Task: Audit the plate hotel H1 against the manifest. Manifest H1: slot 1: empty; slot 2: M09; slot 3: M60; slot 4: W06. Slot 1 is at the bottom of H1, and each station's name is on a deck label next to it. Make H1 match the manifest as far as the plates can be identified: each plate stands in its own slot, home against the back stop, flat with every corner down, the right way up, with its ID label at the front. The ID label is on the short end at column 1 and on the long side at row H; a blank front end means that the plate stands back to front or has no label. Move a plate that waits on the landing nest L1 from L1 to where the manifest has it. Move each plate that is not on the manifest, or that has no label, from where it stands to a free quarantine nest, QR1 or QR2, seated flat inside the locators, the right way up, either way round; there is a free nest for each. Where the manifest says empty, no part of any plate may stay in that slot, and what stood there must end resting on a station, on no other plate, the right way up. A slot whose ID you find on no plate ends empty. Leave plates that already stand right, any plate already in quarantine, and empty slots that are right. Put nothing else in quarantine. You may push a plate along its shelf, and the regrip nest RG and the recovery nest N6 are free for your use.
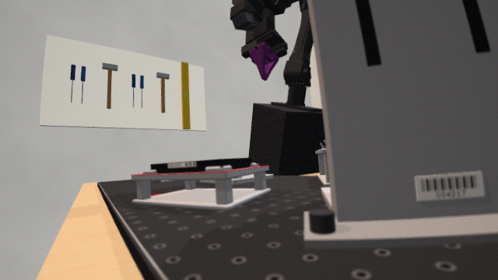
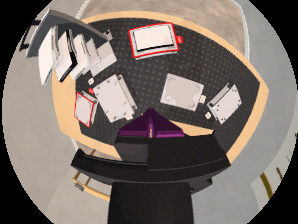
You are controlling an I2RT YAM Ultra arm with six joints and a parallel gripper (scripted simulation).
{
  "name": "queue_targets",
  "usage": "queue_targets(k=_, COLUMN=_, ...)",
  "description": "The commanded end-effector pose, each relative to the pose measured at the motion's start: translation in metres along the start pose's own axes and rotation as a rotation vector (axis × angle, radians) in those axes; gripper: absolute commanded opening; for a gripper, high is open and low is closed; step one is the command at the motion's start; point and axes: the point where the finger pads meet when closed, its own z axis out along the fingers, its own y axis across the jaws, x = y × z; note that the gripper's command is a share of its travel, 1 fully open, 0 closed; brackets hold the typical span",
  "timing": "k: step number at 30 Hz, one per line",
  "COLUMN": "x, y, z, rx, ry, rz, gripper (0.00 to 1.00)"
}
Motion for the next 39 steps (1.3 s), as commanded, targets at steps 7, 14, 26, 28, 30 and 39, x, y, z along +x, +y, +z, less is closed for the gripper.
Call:
queue_targets(k=7, x=-0.0167, y=0.0125, z=-0.0025, rx=-0.027, ry=-0.146, rz=-0.074, gripper=0.0)
queue_targets(k=14, x=-0.0167, y=0.0125, z=-0.0025, rx=-0.054, ry=-0.234, rz=-0.146, gripper=0.0)
queue_targets(k=26, x=-0.0166, y=0.0125, z=-0.0026, rx=-0.093, ry=-0.36, rz=-0.248, gripper=0.0)
queue_targets(k=28, x=-0.0166, y=0.0125, z=-0.0026, rx=-0.101, ry=-0.385, rz=-0.268, gripper=0.0)
queue_targets(k=30, x=-0.0166, y=0.0125, z=-0.0026, rx=-0.108, ry=-0.41, rz=-0.289, gripper=0.0)
queue_targets(k=39, x=-0.0165, y=0.0125, z=-0.0027, rx=-0.135, ry=-0.498, rz=-0.36, gripper=0.0)
